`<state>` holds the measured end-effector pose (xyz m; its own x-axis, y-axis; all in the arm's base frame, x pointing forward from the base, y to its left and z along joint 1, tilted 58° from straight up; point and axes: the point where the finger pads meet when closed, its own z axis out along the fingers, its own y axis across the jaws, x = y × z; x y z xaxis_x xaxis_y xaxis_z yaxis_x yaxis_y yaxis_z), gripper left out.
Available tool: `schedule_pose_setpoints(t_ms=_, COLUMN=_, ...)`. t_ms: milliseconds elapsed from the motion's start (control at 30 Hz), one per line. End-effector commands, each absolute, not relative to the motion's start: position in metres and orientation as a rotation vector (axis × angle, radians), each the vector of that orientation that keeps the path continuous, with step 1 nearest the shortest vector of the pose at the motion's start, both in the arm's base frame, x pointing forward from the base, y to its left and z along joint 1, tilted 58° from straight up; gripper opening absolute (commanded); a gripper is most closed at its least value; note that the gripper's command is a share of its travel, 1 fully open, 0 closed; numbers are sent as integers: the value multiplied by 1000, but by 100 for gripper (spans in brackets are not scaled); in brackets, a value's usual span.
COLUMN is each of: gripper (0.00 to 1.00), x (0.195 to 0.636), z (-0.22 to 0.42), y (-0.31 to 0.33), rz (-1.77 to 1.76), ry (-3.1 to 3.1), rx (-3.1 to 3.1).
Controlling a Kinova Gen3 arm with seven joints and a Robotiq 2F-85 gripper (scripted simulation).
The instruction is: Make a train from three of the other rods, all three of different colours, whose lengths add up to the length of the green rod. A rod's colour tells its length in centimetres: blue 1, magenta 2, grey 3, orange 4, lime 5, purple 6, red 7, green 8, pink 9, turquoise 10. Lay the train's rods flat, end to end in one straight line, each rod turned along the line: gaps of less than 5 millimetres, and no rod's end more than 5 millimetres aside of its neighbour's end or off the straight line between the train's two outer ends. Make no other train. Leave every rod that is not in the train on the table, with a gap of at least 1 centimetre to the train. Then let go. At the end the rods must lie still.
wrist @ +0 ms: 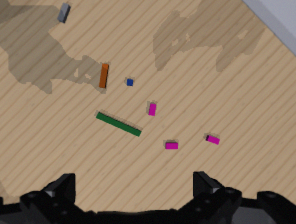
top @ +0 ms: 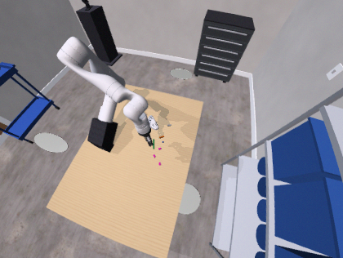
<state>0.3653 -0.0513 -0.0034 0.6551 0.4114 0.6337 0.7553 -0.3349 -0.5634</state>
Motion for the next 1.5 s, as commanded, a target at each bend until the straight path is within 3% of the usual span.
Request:
schedule_pose_setpoints(t_ms=0, gripper=100, x=366, z=-3, y=-52, rz=-480, ry=-910, rx=-1969)
schedule_pose_setpoints(t_ms=600, gripper=100, x=368, z=-11, y=-44, rz=-450, ry=-850, rx=-1985)
schedule_pose_setpoints(t_ms=1100, gripper=100, x=372, z=-91, y=29, rz=-110, ry=-238, rx=-2110)
schedule_pose_setpoints(t_ms=1467, gripper=100, x=368, z=-112, y=44, rz=-25, ry=-90, rx=-2130)
